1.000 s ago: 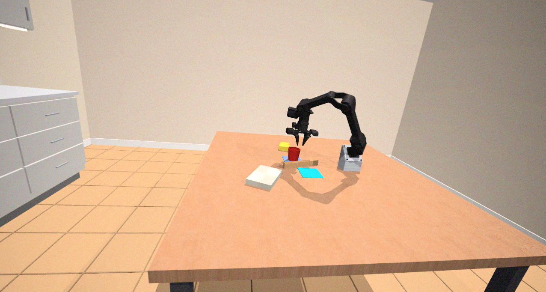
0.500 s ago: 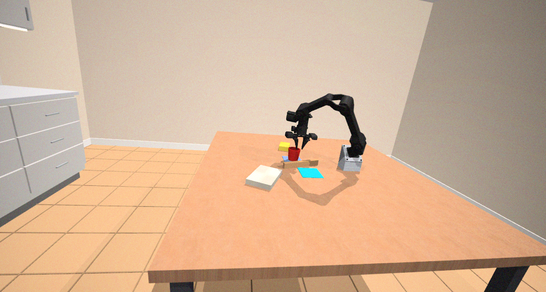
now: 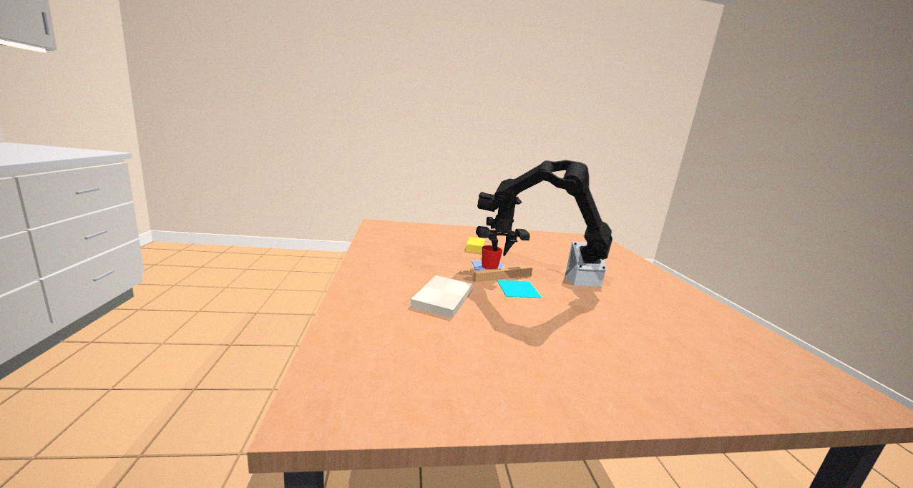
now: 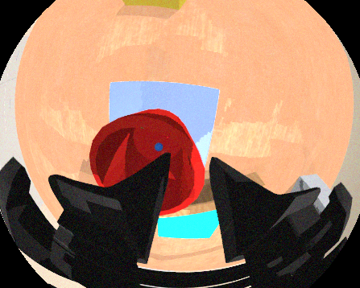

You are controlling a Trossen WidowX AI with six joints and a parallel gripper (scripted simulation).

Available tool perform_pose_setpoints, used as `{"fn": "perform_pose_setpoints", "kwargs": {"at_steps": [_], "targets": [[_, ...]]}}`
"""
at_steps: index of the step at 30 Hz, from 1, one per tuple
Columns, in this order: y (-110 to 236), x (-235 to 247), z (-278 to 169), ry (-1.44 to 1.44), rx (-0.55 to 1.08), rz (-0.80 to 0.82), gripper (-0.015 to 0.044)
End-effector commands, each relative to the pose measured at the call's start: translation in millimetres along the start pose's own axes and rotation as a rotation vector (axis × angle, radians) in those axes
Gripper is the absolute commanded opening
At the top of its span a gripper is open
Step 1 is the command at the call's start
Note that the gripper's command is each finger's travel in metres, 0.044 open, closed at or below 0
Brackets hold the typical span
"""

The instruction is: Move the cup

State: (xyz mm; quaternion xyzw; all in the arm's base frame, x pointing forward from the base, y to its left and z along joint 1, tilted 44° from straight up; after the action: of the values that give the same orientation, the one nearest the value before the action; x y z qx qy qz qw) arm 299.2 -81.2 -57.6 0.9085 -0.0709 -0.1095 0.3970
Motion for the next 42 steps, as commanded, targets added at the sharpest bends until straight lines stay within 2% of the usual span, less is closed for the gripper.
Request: {"fn": "perform_pose_setpoints", "kwargs": {"at_steps": [1, 11, 14, 24, 28, 42], "targets": [[-8.2, -1.0, -0.7, -0.005, 0.005, -0.001, 0.0148], [-15.3, -1.8, -1.0, -0.004, 0.006, -0.001, 0.0148], [-13.6, -1.7, -0.6, 0.0, 0.002, -0.003, 0.0069], [-13.6, -1.7, -0.6, 0.0, 0.002, -0.003, 0.0002], [-12.9, -1.6, -0.6, 0.0, 0.002, -0.003, 0.0], [40.7, -1.8, -0.5, -0.005, 0.002, -0.001, 0.0]]}}
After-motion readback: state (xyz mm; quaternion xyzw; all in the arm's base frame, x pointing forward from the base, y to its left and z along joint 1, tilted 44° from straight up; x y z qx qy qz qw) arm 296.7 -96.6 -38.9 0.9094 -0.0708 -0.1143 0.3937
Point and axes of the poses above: the point midway between the two fingers, 35 mm back from their tips, its own y axis back along the fingers, its own x axis across the jaws, z = x × y, the point moved 2 cm from there along y, back along the fingers, and after that the axes turned 14 degrees about -y, right-handed, at the moved point
